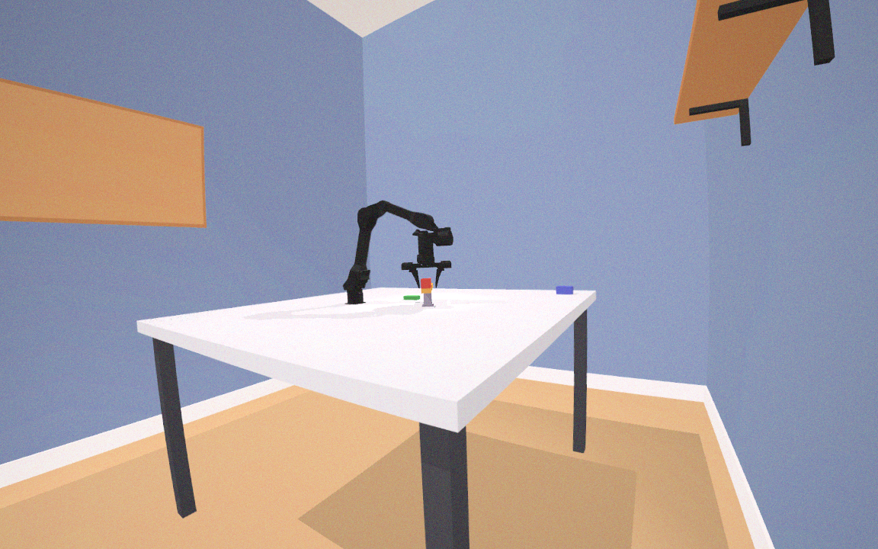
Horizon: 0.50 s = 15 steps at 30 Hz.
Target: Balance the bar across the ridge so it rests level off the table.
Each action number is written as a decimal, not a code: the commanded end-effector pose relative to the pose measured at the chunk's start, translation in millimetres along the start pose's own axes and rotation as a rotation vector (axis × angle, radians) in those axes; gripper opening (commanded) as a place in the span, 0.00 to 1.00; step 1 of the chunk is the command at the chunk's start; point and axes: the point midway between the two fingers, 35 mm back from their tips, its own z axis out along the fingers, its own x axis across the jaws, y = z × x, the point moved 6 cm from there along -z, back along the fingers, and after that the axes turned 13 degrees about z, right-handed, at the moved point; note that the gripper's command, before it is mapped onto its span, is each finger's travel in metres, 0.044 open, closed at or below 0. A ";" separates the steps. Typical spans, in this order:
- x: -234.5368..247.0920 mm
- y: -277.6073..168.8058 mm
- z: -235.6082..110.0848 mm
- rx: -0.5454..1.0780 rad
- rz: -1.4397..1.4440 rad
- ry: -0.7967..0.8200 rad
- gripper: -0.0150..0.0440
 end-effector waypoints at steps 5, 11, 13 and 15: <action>0.0 0.0 0.2 0.000 0.000 0.000 1.00; -5.3 -0.7 -50.1 0.000 0.000 0.000 1.00; -4.3 -0.6 -73.0 0.000 0.000 0.000 1.00; -1.7 -0.3 -93.0 0.000 0.000 0.000 1.00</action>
